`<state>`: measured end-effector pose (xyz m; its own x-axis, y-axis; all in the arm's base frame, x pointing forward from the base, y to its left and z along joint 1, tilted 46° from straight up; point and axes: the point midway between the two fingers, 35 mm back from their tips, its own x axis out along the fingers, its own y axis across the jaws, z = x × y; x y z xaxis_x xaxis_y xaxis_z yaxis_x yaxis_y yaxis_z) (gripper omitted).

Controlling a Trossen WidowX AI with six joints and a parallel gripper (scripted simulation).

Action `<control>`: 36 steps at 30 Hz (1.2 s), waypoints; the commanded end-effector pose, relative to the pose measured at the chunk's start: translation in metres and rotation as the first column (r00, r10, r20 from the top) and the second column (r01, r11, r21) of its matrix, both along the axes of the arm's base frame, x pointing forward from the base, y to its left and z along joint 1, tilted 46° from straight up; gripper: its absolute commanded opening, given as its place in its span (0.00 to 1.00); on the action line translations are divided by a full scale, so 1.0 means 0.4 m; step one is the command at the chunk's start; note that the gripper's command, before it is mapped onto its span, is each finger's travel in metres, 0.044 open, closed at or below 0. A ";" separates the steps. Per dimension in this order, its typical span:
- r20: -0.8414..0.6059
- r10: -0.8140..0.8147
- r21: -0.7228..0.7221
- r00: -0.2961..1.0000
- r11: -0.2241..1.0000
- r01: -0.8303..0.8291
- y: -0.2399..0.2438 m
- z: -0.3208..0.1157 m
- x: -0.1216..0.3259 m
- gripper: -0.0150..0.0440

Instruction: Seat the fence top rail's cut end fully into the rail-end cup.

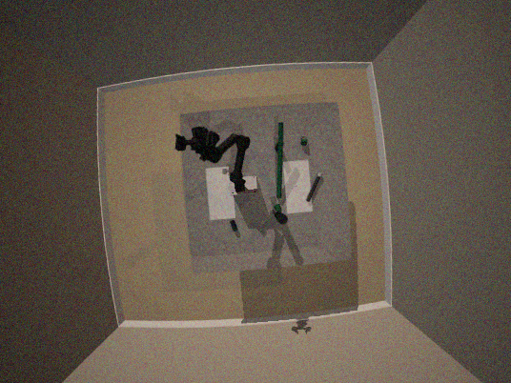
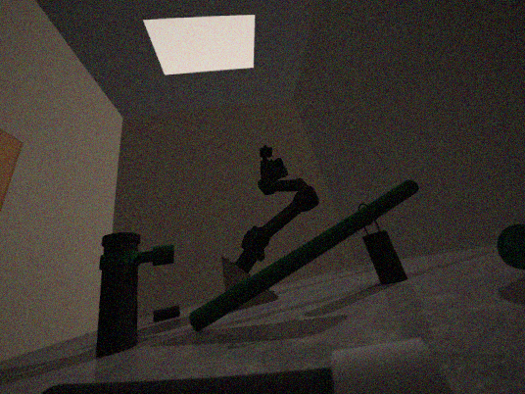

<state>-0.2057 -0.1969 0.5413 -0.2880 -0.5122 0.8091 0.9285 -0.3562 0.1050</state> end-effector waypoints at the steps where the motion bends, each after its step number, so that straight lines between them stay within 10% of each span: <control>1: 0.002 0.005 0.003 1.000 1.000 -0.005 -0.004 -0.002 0.001 0.98; 16: 0.167 0.240 0.435 0.956 0.852 -0.290 -0.338 -0.234 0.103 1.00; 36: 0.461 0.614 0.848 0.641 -0.091 -0.523 -0.524 -0.738 0.675 1.00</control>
<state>0.0302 -0.4138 0.2680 0.4458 -0.8540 -0.2683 0.8951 0.4260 0.1314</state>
